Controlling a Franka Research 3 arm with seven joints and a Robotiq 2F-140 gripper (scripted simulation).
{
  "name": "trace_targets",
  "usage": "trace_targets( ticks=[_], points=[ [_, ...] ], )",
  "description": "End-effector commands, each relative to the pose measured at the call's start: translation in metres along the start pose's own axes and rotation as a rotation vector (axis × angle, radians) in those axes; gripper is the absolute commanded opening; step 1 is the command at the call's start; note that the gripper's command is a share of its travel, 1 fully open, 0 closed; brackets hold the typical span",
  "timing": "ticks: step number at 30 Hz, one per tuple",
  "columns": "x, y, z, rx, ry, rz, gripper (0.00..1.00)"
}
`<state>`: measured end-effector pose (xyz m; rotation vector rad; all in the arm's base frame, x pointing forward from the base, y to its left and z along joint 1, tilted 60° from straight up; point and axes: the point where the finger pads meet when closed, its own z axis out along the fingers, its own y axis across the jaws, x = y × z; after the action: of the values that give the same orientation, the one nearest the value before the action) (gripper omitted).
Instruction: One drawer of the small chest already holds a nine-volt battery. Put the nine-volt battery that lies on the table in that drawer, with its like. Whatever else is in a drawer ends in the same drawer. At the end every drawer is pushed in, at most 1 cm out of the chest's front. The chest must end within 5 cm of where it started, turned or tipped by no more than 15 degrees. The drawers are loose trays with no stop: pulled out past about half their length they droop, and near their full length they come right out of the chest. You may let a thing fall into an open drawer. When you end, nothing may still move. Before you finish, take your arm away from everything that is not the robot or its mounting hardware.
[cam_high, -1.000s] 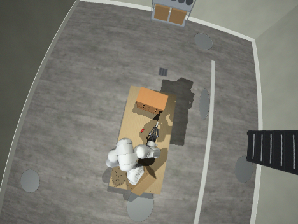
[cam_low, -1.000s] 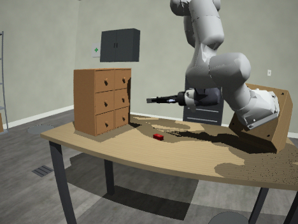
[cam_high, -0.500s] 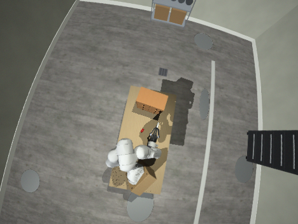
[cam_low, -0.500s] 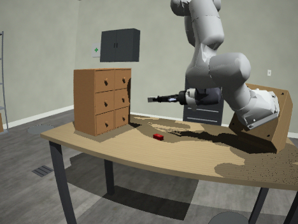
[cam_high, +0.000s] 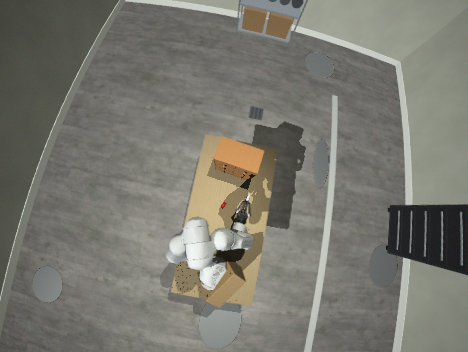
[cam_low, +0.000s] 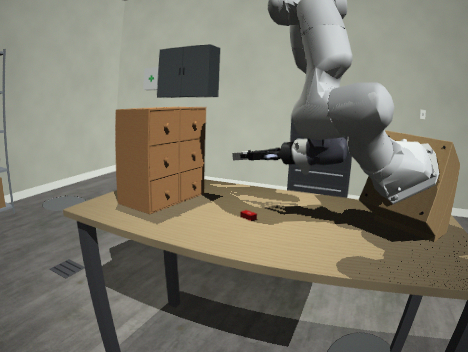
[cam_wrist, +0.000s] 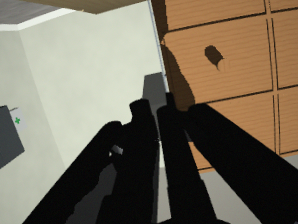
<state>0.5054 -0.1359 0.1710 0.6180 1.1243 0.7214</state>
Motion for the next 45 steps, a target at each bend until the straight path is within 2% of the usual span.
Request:
trace_targets(
  ticks=[1, 18, 32, 39, 45],
  points=[
    [0.002, 0.000, -0.001, -0.001, 0.004, 0.010, 0.00],
    [0.001, 0.000, -0.001, -0.002, 0.017, 0.010, 0.00],
    [-0.005, 0.000, -0.009, -0.002, 0.111, 0.010, 0.00],
    [-0.011, 0.000, -0.019, -0.003, 0.222, 0.010, 0.00],
    [-0.019, -0.001, -0.030, -0.003, 0.355, 0.010, 0.00]
  ],
)
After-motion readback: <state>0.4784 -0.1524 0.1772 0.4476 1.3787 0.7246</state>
